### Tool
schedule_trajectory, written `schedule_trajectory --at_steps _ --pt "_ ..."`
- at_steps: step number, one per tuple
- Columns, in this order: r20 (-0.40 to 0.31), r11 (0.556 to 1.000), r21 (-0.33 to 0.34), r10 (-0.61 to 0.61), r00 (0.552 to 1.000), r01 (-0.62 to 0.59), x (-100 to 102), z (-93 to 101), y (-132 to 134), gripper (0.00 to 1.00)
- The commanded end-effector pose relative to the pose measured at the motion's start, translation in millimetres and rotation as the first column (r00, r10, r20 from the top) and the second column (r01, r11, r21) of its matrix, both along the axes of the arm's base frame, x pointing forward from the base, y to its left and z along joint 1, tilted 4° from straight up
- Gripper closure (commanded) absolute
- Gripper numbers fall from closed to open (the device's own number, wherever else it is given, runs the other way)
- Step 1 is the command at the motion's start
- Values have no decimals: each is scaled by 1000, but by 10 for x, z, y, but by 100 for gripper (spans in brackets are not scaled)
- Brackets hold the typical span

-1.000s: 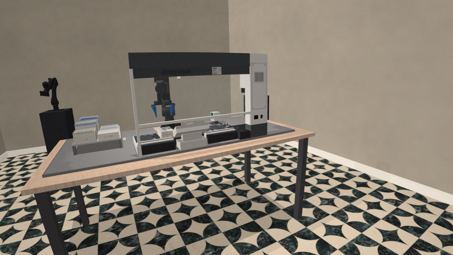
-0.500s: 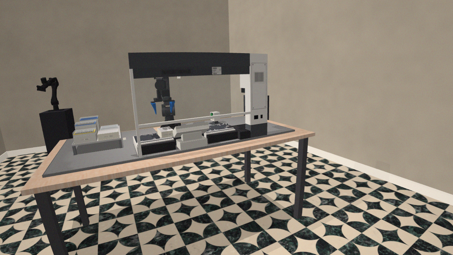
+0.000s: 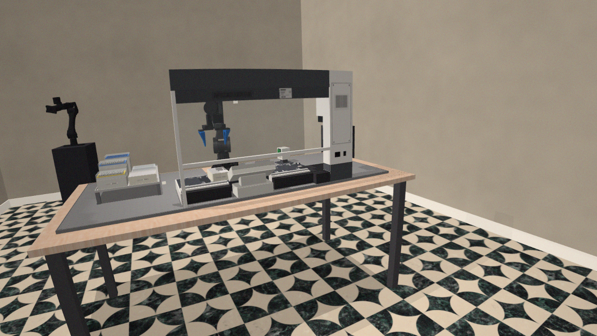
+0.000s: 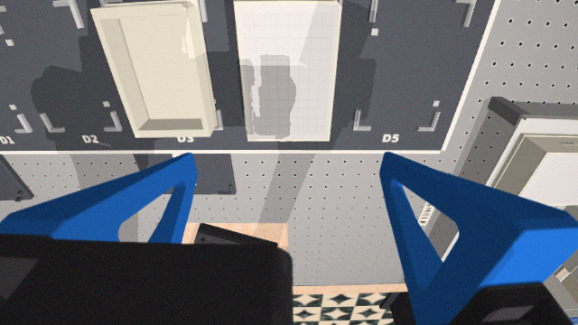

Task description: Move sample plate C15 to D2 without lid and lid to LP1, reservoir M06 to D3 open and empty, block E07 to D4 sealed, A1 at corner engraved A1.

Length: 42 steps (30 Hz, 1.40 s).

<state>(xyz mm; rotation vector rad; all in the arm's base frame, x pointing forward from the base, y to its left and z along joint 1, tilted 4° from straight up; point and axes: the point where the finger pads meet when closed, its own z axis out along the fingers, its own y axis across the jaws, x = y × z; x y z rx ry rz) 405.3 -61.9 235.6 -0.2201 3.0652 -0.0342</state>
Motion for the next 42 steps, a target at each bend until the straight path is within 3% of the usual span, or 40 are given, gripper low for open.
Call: schedule_trajectory --at_steps 1,4,5,11,23,25,26,28,29,32,35,42 --pt "89 1000 -13 -10 996 11 106 440 -23 0" --pt "72 1000 -11 -10 997 10 124 413 -24 0" --pt "30 999 -3 -37 999 37 -89 220 -11 0" --pt "50 992 5 -124 991 124 -236 175 -74 0" --pt "45 935 32 -355 934 354 -790 31 -154 0" --pt "66 920 40 -392 918 390 -735 121 -168 0" --pt "73 913 44 -409 910 406 -605 178 -192 0" --pt "73 913 44 -409 910 406 -605 178 -192 0" --pt "12 908 34 -419 908 418 -757 -66 -125 0" --pt "7 881 38 -473 881 472 -766 -67 -124 0" --pt "49 851 57 -524 850 522 -674 113 -145 0" --pt "37 770 70 -638 769 635 -693 88 -141 0"
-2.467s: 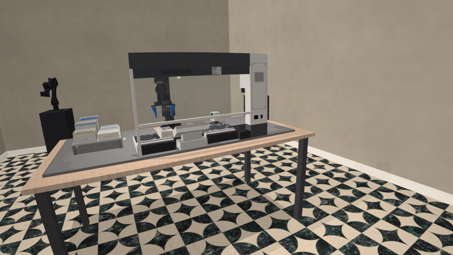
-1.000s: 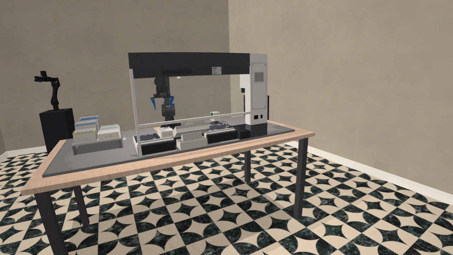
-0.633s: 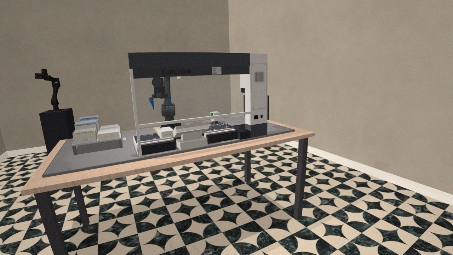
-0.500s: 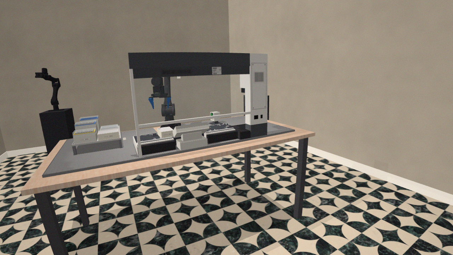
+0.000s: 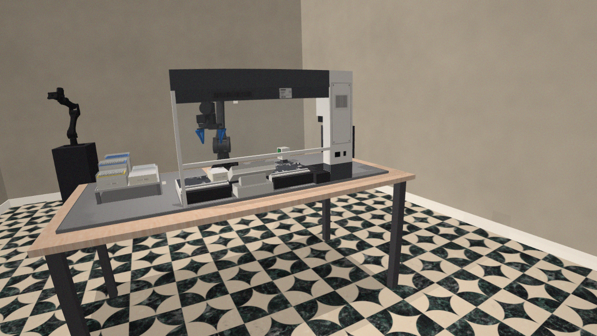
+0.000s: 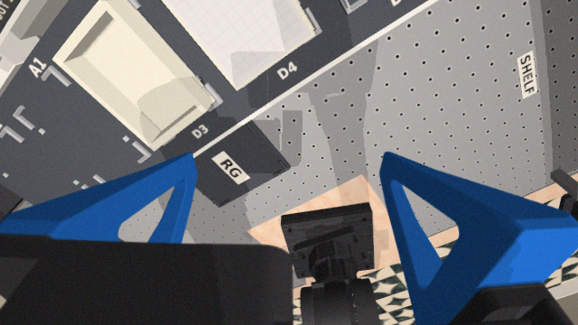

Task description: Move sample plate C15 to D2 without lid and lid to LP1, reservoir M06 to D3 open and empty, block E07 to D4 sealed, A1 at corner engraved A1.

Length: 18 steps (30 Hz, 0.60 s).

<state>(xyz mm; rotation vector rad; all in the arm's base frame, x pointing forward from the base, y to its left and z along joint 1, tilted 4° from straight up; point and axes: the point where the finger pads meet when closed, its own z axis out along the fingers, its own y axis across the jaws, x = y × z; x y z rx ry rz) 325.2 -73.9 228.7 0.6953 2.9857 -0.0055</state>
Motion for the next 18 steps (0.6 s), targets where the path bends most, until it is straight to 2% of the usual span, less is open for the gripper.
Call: schedule_trajectory --at_steps 1,9,10,18 --pt "45 994 6 -112 993 112 108 157 -21 0" --pt "46 980 17 -199 979 198 108 157 -21 0" --pt "36 973 19 -229 973 228 -53 86 -40 0" --pt "20 924 33 -381 925 380 -466 -15 -88 0"
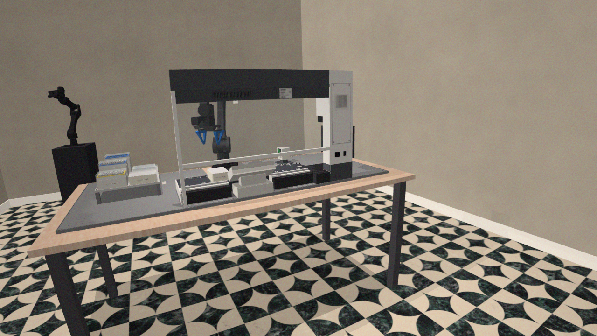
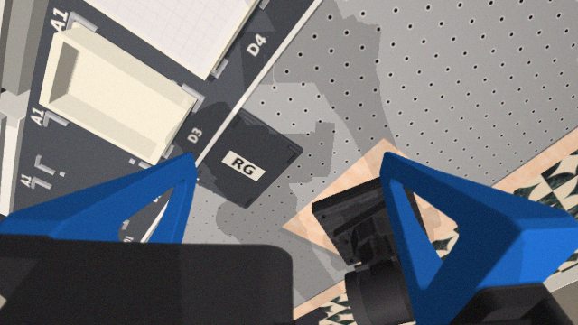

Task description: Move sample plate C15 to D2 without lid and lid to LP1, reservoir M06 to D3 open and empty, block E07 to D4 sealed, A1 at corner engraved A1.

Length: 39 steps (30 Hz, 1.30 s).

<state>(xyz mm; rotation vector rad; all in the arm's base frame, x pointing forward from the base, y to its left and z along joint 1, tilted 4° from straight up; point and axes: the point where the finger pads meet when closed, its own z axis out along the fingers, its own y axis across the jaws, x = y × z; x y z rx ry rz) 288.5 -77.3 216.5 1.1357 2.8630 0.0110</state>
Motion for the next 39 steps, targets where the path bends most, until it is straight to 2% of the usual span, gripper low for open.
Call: schedule_trajectory --at_steps 1,3,10,11,13,14,15,16,19,20,24,34,37,38,39 --pt "33 996 1 -94 995 94 -100 107 -55 0" --pt "48 994 0 -113 992 113 -112 99 -73 0" --pt "31 968 15 -251 968 250 -462 18 -108 0" --pt "31 963 16 -270 962 270 -463 18 -108 0" --pt "95 952 17 -307 947 307 -267 237 -181 0" --pt "70 949 21 -315 946 314 -274 149 -143 0" --pt "25 943 23 -332 943 331 -383 -37 -96 0" --pt "19 936 25 -351 936 350 -395 -42 -92 0" --pt "21 929 26 -369 929 369 -391 -28 -94 0" --pt "77 922 31 -387 919 386 -266 198 -137 0" --pt "53 888 39 -460 886 458 -323 103 -118 0" --pt "45 779 60 -627 778 624 -324 102 -119 0" --pt "45 774 61 -633 773 630 -324 101 -117 0" --pt "76 765 72 -644 761 640 -240 207 -240 0" --pt "78 765 71 -644 761 640 -230 209 -295 0"
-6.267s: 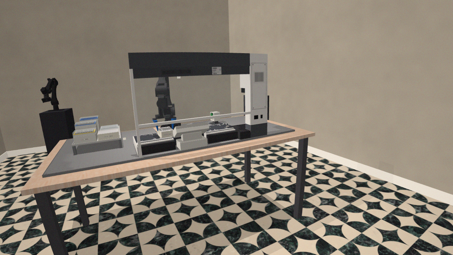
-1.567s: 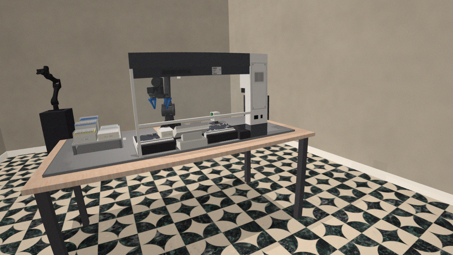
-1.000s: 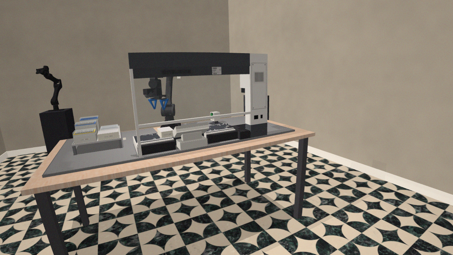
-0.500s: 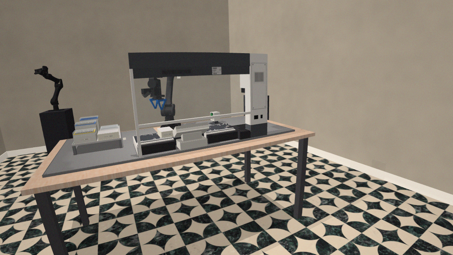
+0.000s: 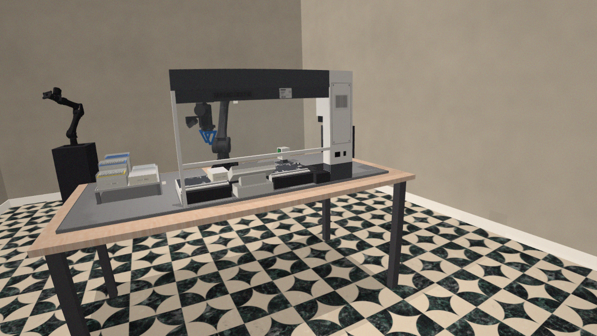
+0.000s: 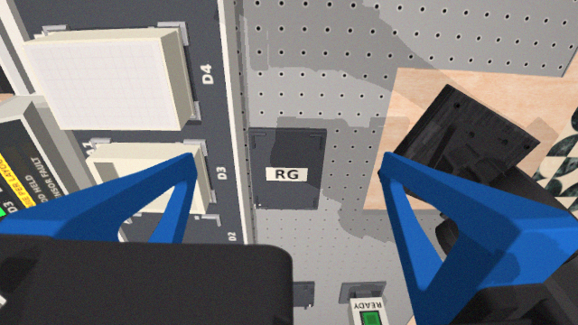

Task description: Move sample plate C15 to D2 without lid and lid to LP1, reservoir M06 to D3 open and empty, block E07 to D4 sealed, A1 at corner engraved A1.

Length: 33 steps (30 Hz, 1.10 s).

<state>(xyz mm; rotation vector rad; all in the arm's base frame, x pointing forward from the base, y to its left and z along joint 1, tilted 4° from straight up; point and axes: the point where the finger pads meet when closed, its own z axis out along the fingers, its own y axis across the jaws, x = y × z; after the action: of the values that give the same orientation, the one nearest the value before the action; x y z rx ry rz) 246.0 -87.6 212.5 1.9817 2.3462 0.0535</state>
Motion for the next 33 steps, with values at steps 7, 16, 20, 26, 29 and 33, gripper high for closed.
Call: schedule_trajectory --at_steps 7,16,20,26,29,33 --pt "64 999 -31 -32 997 34 239 257 -561 0" --pt "57 999 -34 -32 998 34 271 264 -922 0" --pt "58 999 -40 -32 998 34 303 270 -1138 0" --pt "54 999 -43 -32 998 34 333 276 -1444 0" --pt "54 998 -46 -32 998 34 354 281 -1602 0" --pt "42 999 -36 -32 999 34 338 278 -1678 0"
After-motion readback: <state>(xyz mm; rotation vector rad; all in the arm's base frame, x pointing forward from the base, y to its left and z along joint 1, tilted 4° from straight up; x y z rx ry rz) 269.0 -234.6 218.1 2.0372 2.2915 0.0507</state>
